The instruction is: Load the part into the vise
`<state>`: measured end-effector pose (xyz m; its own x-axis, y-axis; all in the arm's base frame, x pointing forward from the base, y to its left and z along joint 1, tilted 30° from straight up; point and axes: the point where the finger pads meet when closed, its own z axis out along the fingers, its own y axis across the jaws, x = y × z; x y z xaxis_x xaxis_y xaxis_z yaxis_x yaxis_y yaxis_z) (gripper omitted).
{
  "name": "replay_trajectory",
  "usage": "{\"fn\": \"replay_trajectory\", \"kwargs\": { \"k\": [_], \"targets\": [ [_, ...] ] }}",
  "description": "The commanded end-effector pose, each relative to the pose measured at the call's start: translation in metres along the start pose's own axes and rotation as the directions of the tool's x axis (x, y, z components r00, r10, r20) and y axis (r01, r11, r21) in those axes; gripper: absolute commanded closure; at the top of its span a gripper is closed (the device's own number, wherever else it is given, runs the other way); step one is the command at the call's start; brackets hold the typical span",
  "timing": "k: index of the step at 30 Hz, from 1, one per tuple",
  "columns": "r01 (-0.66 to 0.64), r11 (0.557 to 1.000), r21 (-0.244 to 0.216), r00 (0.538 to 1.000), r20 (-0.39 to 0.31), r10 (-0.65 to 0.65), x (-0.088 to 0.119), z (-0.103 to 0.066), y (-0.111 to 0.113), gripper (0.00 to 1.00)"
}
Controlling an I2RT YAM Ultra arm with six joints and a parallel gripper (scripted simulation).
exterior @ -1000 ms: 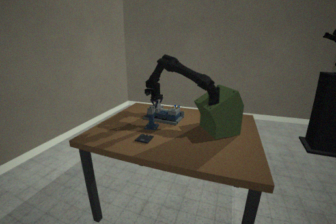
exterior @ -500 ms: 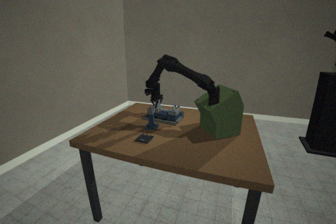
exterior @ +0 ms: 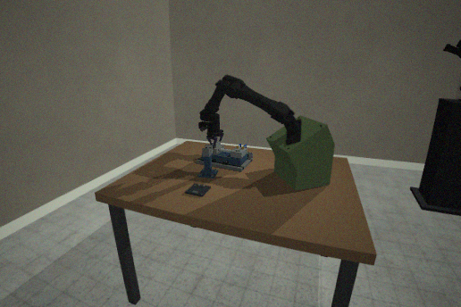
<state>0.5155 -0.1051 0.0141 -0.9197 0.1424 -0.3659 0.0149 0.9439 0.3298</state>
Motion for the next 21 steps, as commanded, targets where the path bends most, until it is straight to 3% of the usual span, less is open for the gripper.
{"fn": "replay_trajectory", "kwargs": {
  "k": [1,21],
  "targets": [
    [-0.008,1.0,0.016,0.999,0.036,0.007,-0.0065,-0.0125,-0.0068,1.0],
    [-0.015,1.0,0.013,1.0,0.021,0.015,-0.0012,-0.006,-0.0087,1.0]
  ]
}}
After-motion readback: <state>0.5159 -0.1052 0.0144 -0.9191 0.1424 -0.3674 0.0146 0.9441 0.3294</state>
